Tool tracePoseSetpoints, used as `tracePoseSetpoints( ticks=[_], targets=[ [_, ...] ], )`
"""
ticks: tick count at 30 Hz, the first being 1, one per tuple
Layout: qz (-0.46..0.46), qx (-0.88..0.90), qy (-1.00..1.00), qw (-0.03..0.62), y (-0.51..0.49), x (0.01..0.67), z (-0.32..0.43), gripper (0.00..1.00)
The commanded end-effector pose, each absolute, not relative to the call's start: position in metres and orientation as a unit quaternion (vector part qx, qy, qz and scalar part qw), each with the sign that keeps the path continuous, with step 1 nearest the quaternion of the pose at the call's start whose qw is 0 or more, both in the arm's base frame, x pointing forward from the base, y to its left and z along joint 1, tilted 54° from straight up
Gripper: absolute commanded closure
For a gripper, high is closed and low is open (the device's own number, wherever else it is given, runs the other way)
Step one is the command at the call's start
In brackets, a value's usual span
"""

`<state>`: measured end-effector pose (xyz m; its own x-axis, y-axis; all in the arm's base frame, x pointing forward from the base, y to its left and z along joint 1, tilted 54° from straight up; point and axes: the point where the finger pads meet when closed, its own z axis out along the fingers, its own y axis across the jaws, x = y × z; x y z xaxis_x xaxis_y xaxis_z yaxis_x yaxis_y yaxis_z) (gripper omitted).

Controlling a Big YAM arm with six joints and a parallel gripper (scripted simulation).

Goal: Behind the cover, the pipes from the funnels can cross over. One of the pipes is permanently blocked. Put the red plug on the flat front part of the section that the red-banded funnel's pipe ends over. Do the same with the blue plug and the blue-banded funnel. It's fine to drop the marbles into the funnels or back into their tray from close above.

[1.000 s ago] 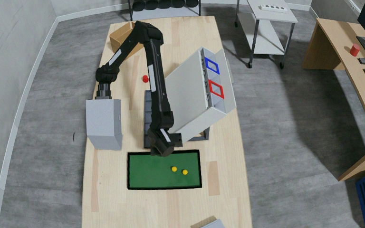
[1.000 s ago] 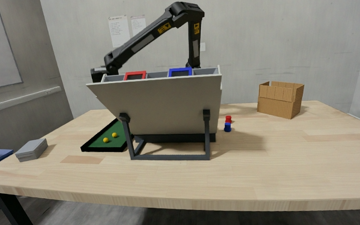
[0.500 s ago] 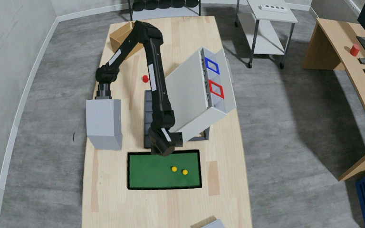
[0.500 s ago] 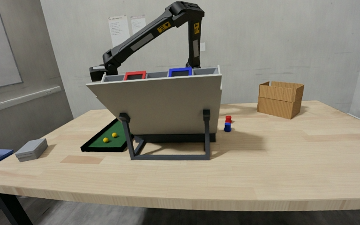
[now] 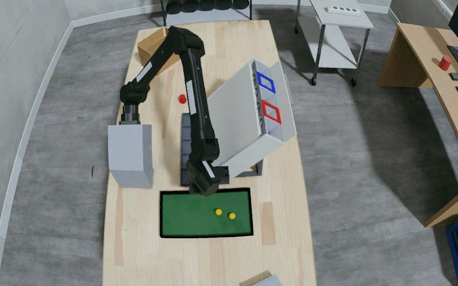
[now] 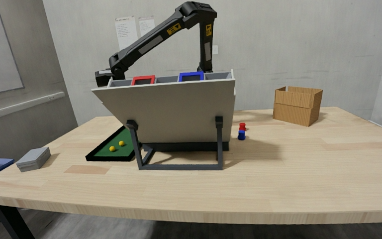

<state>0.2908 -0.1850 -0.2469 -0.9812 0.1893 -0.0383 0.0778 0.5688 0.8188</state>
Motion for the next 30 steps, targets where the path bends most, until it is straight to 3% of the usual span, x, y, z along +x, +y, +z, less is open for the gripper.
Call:
tracePoseSetpoints(
  ticks=[1,30],
  targets=[
    [0.447,0.072,0.888,0.074,-0.2032,0.3054,-0.2494,1.0],
    [0.452,0.077,0.886,0.07,-0.2031,0.3057,-0.2496,1.0]
  ],
)
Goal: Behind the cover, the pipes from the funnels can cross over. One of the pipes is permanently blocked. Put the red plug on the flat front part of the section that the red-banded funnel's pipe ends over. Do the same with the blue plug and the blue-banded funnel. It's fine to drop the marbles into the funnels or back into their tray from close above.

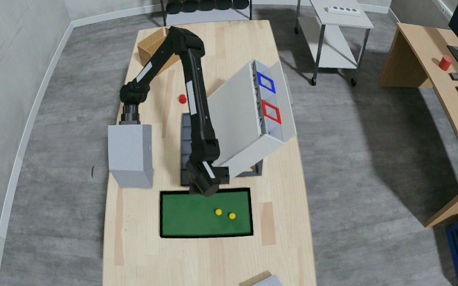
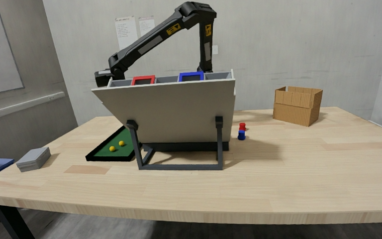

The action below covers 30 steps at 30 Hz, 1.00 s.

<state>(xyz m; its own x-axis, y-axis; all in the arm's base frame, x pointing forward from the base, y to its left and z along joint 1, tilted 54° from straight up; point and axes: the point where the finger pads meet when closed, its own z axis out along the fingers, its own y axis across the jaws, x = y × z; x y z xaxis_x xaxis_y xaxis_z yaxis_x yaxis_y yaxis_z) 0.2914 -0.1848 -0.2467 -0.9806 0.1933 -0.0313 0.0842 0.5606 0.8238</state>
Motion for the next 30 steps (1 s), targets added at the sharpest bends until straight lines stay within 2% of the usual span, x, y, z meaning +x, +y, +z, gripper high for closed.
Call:
tracePoseSetpoints(
  ticks=[1,30],
  targets=[
    [0.452,0.077,0.886,0.07,-0.2031,0.3057,-0.2496,1.0],
    [0.443,0.061,0.892,0.065,-0.2077,0.3123,-0.2528,1.0]
  ],
)
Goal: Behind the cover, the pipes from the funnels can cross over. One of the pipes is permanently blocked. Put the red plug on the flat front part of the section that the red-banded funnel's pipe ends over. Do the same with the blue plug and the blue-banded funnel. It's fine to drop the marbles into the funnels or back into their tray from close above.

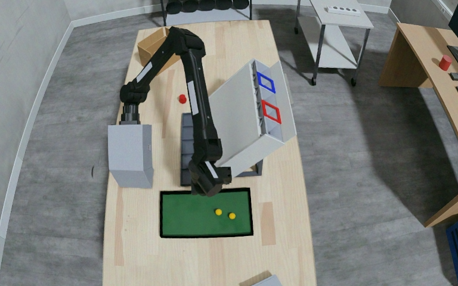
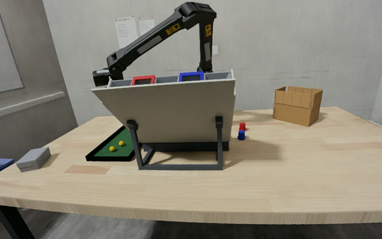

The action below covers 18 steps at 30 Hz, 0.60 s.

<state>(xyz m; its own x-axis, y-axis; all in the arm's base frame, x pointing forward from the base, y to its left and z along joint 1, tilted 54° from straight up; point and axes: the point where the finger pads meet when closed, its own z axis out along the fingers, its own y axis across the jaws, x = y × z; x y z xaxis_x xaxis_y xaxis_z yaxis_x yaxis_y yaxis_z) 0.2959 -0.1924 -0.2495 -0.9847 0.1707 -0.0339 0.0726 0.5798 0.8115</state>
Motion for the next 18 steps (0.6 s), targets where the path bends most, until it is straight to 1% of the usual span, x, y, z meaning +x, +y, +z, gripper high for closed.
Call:
tracePoseSetpoints(
  ticks=[1,11,18],
  targets=[
    [0.443,0.062,0.892,0.065,-0.208,0.313,-0.253,1.0],
    [0.446,0.071,0.89,0.064,-0.207,0.315,-0.254,1.0],
    [0.447,0.072,0.889,0.065,-0.219,0.302,-0.241,1.0]
  ],
)
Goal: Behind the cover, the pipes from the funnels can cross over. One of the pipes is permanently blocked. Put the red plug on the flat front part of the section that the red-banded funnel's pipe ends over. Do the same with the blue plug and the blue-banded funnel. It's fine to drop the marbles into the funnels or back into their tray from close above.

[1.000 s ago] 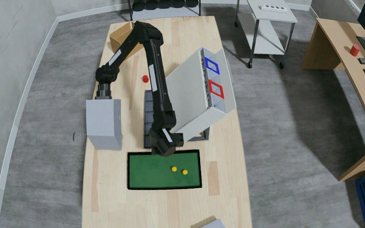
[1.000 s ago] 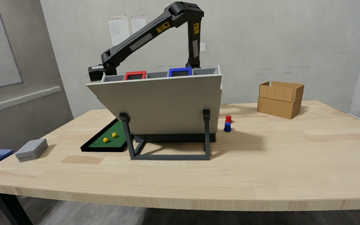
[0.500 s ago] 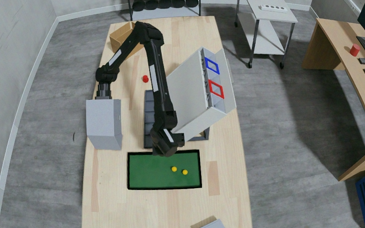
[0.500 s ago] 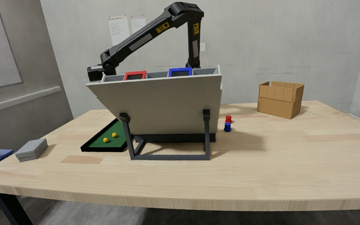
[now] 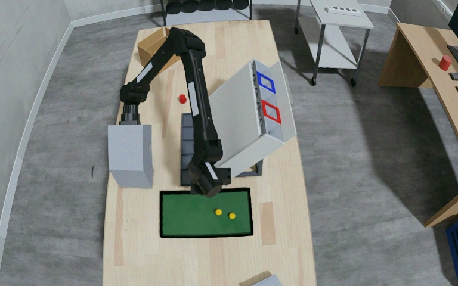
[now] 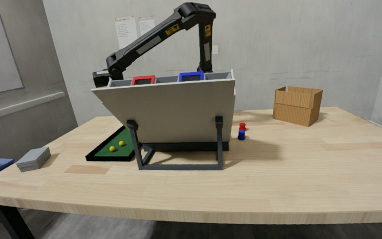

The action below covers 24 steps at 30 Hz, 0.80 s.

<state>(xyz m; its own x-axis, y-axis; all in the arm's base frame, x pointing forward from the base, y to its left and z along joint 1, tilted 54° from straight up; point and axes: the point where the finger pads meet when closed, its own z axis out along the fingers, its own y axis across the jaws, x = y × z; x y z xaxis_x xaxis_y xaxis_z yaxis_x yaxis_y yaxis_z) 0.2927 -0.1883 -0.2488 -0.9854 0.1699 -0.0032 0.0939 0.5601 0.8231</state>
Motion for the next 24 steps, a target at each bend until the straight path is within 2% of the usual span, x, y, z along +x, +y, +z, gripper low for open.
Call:
tracePoseSetpoints(
  ticks=[1,24],
  targets=[
    [0.447,0.072,0.889,0.065,-0.22,0.3,-0.239,1.0],
    [0.441,0.055,0.894,0.065,-0.232,0.286,-0.226,1.0]
  ],
)
